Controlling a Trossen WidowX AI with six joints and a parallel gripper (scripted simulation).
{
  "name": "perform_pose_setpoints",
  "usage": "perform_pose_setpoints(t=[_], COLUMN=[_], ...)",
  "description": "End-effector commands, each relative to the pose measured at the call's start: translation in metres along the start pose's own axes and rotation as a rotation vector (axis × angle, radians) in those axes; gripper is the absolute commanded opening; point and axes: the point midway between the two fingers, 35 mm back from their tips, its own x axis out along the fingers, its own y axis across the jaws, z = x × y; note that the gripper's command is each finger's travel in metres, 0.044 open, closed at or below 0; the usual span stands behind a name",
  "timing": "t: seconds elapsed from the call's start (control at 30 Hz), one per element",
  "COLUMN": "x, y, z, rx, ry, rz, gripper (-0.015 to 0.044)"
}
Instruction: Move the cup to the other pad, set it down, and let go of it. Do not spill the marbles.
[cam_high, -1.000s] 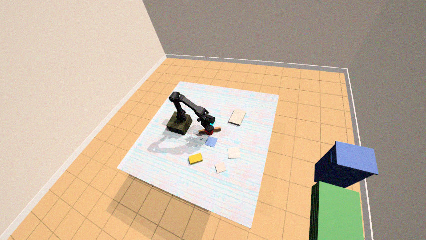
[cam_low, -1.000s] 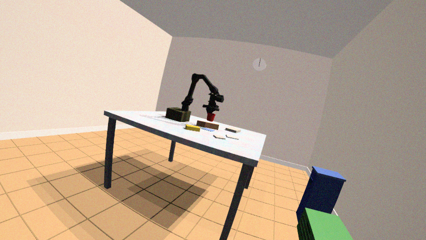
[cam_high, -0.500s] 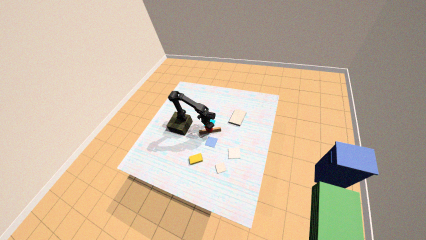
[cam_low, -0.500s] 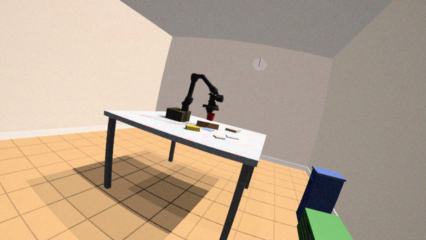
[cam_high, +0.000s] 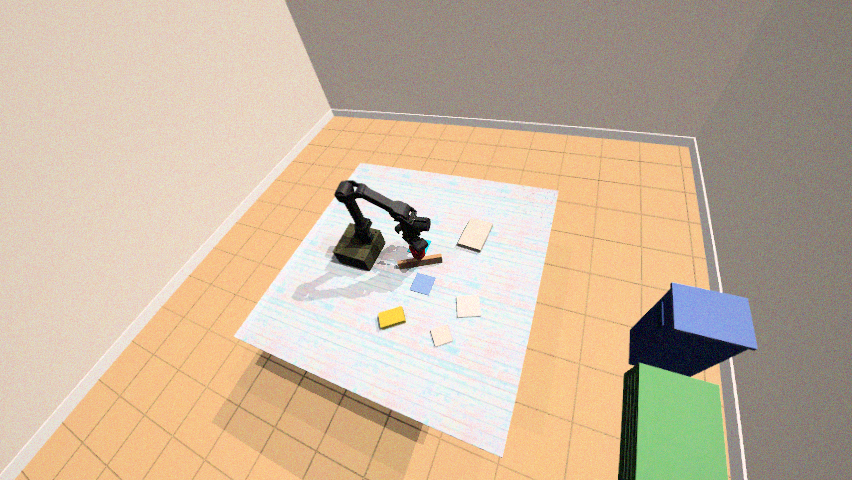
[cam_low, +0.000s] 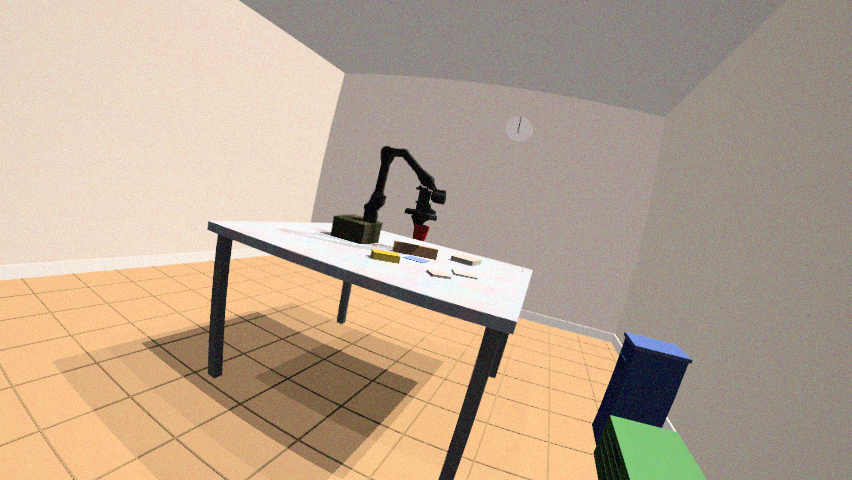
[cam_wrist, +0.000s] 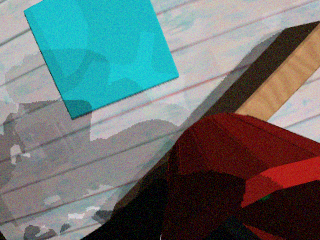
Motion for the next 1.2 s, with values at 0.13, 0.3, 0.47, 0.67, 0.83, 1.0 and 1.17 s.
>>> perform_pose_setpoints(t=[0.13, 0.3, 0.47, 0.67, 0.83, 1.0, 1.17], x=[0.000, 0.000, 0.000, -0.001, -0.001, -0.001, -0.001], y=[0.014, 0.022, 0.030, 0.039, 0.047, 0.055, 0.063], z=[0.008, 0.013, 0.019, 0.025, 0.030, 0.034, 0.039], rx=[0.003, 0.003, 0.003, 0.003, 0.003, 0.003, 0.003], ry=[0.004, 0.003, 0.003, 0.002, 0.002, 0.002, 0.001], rz=[-0.002, -0.001, -0.001, 0.000, 0.001, 0.001, 0.002], gripper=[0.0000, 0.0000, 0.0000, 0.0000, 0.0000, 0.0000, 0.0000])
